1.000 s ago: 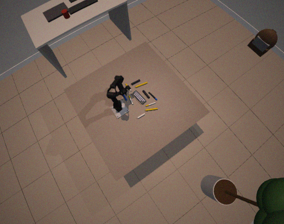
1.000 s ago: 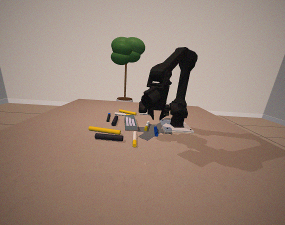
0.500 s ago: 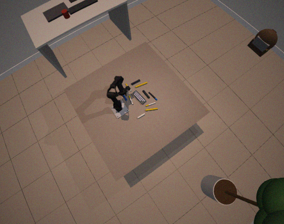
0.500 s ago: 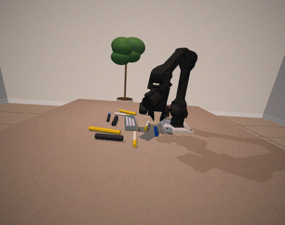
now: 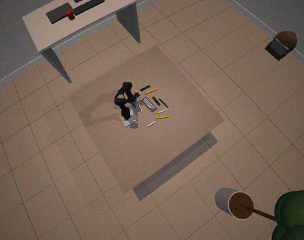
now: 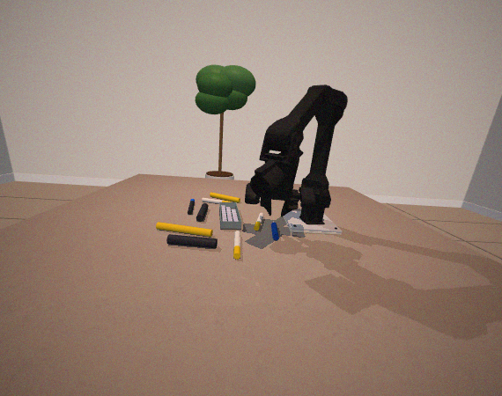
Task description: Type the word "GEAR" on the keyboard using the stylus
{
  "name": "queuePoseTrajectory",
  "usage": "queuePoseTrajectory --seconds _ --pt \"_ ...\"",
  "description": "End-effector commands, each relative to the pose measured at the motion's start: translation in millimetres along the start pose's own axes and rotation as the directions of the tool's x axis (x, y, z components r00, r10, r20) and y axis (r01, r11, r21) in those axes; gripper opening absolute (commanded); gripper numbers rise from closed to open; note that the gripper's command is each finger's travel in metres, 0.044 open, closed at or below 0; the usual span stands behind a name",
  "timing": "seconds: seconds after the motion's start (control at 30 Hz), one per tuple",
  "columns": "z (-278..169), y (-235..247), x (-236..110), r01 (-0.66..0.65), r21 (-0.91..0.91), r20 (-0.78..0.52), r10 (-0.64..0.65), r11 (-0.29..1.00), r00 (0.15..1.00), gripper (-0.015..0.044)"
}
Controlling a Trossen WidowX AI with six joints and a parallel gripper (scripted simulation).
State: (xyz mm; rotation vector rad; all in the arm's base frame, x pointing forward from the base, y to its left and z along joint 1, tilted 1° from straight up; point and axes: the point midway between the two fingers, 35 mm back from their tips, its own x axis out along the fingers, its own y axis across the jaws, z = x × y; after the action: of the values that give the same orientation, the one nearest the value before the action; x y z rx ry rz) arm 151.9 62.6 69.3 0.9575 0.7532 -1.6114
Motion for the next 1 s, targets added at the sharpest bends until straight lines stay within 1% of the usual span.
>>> queuePoseTrajectory --seconds 0.0,0.97 --pt "-1.4 -0.3 4.0 0.001 0.003 0.008 -0.001 1.0 1.0 0.015" --pt "-9.4 -0.2 19.5 0.001 0.003 0.008 -0.002 1.0 1.0 0.015"
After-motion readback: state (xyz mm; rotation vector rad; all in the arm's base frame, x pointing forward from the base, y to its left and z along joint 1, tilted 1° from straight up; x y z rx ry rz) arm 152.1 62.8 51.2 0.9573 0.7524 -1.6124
